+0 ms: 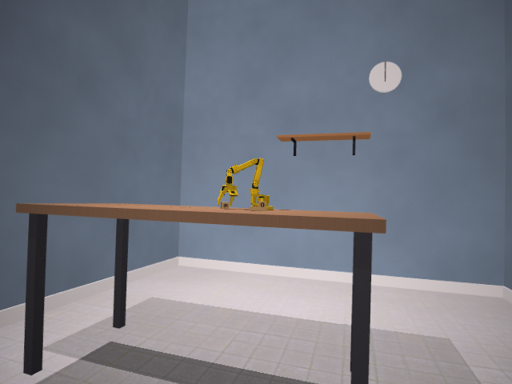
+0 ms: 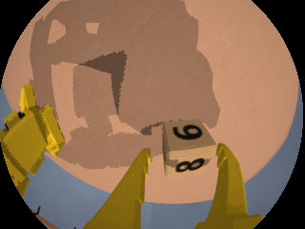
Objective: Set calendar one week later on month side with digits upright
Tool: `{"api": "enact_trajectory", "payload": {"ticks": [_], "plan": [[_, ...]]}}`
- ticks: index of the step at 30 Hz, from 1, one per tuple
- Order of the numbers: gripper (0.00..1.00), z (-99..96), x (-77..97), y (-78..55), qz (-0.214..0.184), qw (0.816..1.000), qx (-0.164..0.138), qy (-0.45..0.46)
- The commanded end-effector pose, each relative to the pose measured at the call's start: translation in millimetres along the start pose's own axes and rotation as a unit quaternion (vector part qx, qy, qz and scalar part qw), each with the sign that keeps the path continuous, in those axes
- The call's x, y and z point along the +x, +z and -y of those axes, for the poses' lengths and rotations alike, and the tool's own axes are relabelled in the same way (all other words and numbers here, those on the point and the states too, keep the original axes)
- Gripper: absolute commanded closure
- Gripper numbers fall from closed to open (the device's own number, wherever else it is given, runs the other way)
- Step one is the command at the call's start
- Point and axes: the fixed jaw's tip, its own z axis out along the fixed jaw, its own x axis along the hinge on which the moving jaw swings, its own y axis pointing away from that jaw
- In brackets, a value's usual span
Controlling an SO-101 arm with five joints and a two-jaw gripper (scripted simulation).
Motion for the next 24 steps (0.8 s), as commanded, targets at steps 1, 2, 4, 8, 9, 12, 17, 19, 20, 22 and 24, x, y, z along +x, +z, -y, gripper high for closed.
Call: {"api": "enact_trajectory", "payload": {"ticks": [1,2,4,8,9,12,17,19,20,22,24], "plan": [[0.65,1.7,1.3,-0.7,-0.001,1.000,0.007,-0.001],[0.65,1.7,1.3,-0.7,-0.001,1.000,0.007,-0.001],[0.65,1.8,1.3,-0.7,-0.001,1.000,0.007,-0.001],[0.65,1.9,1.3,-0.7,-0.001,1.000,0.007,-0.001],[0.66,2.0,1.3,-0.7,-0.001,1.000,0.007,-0.001],[0.66,2.5,1.3,-0.7,-0.001,1.000,0.007,-0.001],[0.69,3.9,1.3,-0.7,-0.001,1.000,0.007,-0.001],[0.69,3.9,1.3,-0.7,-0.001,1.000,0.007,-0.001],[0.69,4.2,1.3,-0.7,-0.001,1.000,0.007,-0.001],[0.71,5.0,1.3,-0.7,-0.001,1.000,0.007,-0.001],[0.72,5.8,1.3,-0.7,-0.001,1.000,0.007,-0.001]]}}
